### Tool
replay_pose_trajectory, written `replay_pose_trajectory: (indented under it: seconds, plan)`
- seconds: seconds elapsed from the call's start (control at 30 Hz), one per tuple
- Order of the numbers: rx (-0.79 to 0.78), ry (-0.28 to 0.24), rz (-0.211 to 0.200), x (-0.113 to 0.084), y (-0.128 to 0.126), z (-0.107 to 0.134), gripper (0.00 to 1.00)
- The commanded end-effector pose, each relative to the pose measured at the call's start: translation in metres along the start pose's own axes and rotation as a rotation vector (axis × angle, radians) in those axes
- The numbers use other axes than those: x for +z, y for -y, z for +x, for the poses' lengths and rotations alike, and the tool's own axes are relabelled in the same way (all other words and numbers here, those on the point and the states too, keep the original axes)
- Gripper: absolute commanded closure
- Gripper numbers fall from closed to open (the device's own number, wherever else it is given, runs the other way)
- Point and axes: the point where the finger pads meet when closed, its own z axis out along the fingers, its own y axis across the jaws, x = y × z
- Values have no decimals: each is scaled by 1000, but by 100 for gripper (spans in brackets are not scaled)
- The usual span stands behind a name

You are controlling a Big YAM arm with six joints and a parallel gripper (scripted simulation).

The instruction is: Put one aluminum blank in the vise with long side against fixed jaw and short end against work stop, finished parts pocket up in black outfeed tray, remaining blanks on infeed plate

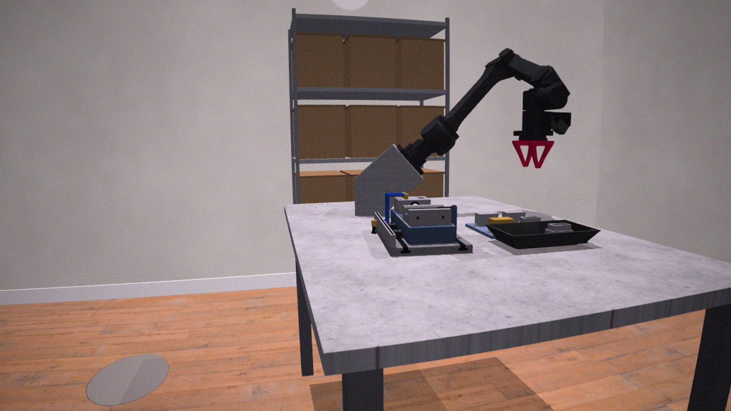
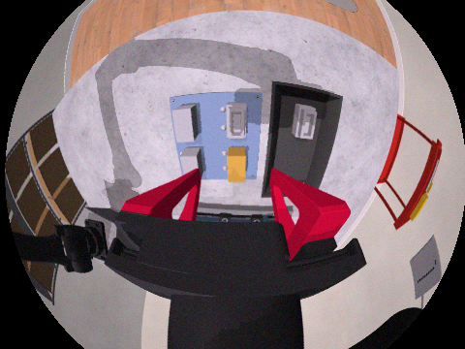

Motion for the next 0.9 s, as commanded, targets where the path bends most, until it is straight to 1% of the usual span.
replay_pose_trajectory:
  seconds: [0.0, 0.4, 0.6, 0.8, 0.87]
  plan:
    - [-22, 7, -1, 3, 2, -7, 36]
    - [-15, 6, -4, 6, 1, -5, 36]
    - [-6, 3, -10, 16, 0, -2, 36]
    - [-2, 1, -12, 31, 0, -1, 36]
    - [-2, 1, -12, 31, 0, -1, 36]
